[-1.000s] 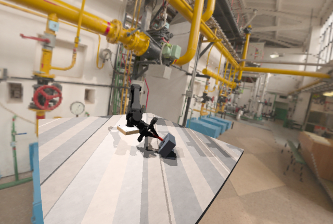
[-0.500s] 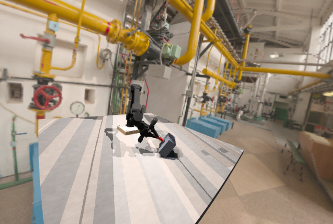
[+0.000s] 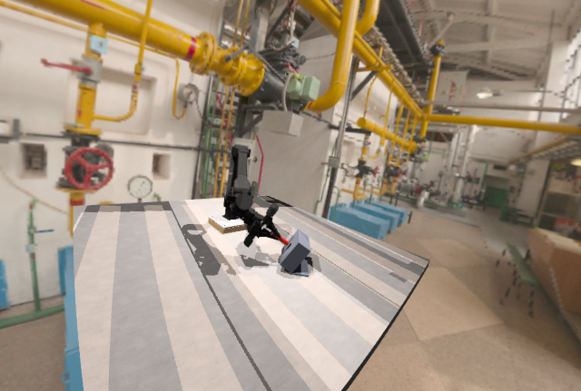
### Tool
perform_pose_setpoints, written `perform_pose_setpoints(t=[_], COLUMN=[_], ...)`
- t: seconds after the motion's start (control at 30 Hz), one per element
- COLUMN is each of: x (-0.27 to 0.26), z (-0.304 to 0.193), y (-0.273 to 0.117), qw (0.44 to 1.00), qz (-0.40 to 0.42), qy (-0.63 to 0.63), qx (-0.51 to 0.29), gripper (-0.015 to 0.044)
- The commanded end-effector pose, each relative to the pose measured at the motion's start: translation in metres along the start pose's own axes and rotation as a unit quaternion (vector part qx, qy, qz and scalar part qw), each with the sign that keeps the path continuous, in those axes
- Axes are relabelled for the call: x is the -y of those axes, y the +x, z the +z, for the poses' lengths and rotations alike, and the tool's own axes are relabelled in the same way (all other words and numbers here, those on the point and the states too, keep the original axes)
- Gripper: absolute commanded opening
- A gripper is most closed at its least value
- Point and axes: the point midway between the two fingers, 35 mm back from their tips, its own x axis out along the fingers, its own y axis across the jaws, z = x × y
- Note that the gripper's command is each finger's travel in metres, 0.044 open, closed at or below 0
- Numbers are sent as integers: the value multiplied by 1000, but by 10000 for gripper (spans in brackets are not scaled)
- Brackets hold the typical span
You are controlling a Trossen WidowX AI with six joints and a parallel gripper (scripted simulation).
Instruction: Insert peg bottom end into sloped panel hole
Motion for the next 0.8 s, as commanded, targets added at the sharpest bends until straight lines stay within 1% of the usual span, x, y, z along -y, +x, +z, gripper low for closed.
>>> perform_pose_setpoints(t=[0.0, 0.77], x=[3, 5], z=[-2, -3], y=[0, 10], qw=[1000, 1000], qz=[0, 0], qy=[-1, -1], qx=[-2, -2], gripper=[0, 0])
